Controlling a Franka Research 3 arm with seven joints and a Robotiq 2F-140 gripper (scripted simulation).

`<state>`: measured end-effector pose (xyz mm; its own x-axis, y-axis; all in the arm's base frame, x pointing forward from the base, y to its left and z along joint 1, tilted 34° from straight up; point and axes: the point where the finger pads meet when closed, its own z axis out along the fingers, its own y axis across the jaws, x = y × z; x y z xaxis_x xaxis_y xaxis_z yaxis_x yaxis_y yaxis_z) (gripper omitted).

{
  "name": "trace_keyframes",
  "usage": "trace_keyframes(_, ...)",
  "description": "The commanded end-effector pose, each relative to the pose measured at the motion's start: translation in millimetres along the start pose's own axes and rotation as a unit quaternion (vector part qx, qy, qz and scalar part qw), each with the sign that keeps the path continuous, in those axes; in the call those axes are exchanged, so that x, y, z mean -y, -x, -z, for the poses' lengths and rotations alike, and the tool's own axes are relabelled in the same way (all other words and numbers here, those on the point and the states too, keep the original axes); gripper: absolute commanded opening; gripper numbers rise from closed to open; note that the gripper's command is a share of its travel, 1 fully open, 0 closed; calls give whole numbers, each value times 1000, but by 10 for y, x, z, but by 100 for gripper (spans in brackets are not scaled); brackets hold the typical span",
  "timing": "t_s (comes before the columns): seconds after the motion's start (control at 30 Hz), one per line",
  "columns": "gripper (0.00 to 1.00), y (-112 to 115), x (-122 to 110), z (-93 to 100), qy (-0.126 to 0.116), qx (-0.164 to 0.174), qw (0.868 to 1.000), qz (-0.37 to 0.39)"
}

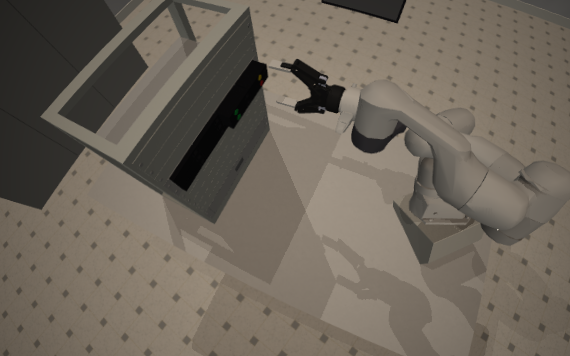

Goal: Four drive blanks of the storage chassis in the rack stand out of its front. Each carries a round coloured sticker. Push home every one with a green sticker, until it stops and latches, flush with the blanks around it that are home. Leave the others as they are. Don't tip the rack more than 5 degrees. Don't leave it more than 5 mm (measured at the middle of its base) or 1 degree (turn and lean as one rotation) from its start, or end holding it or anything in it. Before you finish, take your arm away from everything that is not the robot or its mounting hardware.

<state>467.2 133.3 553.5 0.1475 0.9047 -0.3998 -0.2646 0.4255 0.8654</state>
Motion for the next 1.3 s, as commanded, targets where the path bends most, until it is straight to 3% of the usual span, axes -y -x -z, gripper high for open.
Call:
trace_keyframes(0.0, 100, 10, -2, 1, 45, 13, 999, 2)
trace_keyframes(1.03, 100, 10, -2, 1, 45, 13, 999, 2)
trace_keyframes(1.07, 0, 10, -2, 1, 45, 13, 999, 2)
trace_keyframes(1.27, 0, 10, -2, 1, 45, 13, 999, 2)
